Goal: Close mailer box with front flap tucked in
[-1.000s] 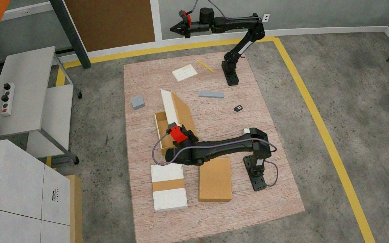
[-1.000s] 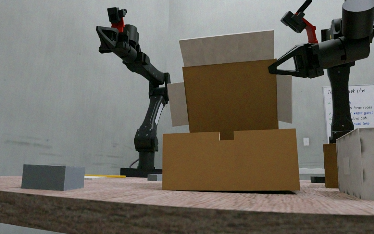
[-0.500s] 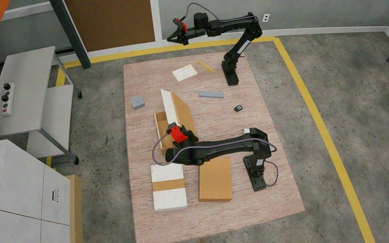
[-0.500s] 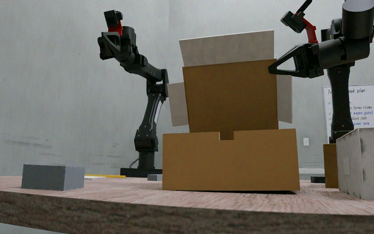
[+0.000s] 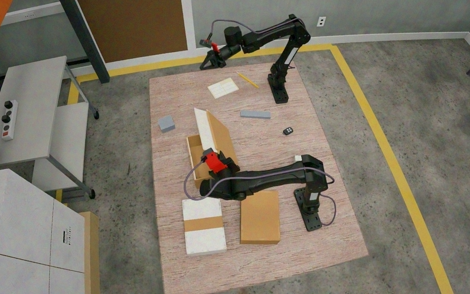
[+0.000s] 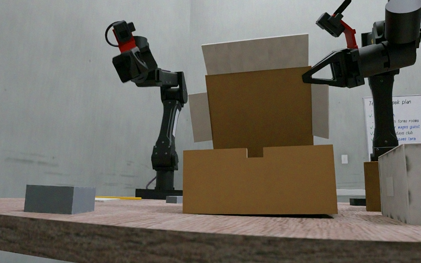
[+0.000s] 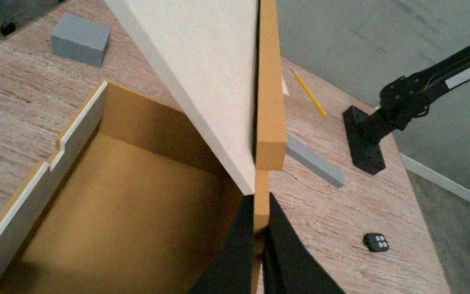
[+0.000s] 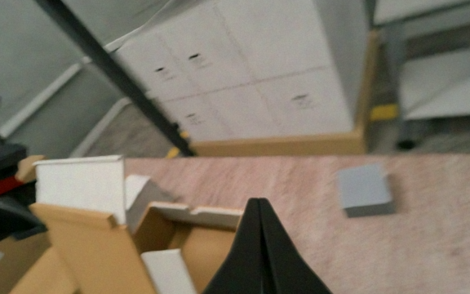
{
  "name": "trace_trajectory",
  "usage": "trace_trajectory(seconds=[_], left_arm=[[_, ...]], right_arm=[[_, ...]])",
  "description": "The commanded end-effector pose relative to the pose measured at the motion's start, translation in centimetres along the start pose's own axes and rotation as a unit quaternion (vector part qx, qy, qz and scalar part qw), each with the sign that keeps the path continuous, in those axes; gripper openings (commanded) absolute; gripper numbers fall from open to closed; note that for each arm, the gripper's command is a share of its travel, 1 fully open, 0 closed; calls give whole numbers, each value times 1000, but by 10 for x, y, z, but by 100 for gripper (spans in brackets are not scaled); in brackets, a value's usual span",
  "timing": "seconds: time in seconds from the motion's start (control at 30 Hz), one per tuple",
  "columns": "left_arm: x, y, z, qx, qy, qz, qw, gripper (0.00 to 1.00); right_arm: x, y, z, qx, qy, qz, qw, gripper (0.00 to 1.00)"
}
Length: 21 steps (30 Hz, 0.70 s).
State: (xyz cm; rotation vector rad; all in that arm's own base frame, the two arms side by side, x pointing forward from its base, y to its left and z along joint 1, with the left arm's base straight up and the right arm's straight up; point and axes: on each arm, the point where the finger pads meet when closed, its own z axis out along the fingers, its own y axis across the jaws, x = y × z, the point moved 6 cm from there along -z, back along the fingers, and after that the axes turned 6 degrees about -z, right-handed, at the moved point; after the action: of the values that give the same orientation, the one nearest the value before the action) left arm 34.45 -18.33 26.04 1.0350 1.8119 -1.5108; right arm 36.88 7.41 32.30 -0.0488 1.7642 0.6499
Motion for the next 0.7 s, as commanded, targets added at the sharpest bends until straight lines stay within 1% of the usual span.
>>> trace_trajectory(seconds=[0.0, 0.03, 0.07, 0.27, 0.5, 0.6, 0.67], left_arm=[[-8, -9, -9, -23, -5, 26, 999, 1], [-8, -9, -9, -23, -5, 26, 999, 1], [-8, -9, -9, -23, -5, 26, 999, 1], [-8, -9, -9, -23, -5, 26, 999, 1], [-8, -9, -9, -23, -5, 26, 999, 1], [-8, -9, -9, -23, -5, 26, 999, 1], [-8, -9, -9, -23, -5, 26, 999, 1]], right_arm=[[0, 14, 6, -56, -6, 31, 998, 1], [-8, 16, 4, -64, -14, 35, 997, 1], [7, 16, 11, -72, 7, 53, 996, 1], [39, 21, 26, -121, 66, 130, 982, 1], [75, 30, 38, -173, 143, 220, 949, 1], [75, 31, 37, -179, 145, 228, 946, 1], [89, 33, 41, -190, 173, 256, 932, 1]])
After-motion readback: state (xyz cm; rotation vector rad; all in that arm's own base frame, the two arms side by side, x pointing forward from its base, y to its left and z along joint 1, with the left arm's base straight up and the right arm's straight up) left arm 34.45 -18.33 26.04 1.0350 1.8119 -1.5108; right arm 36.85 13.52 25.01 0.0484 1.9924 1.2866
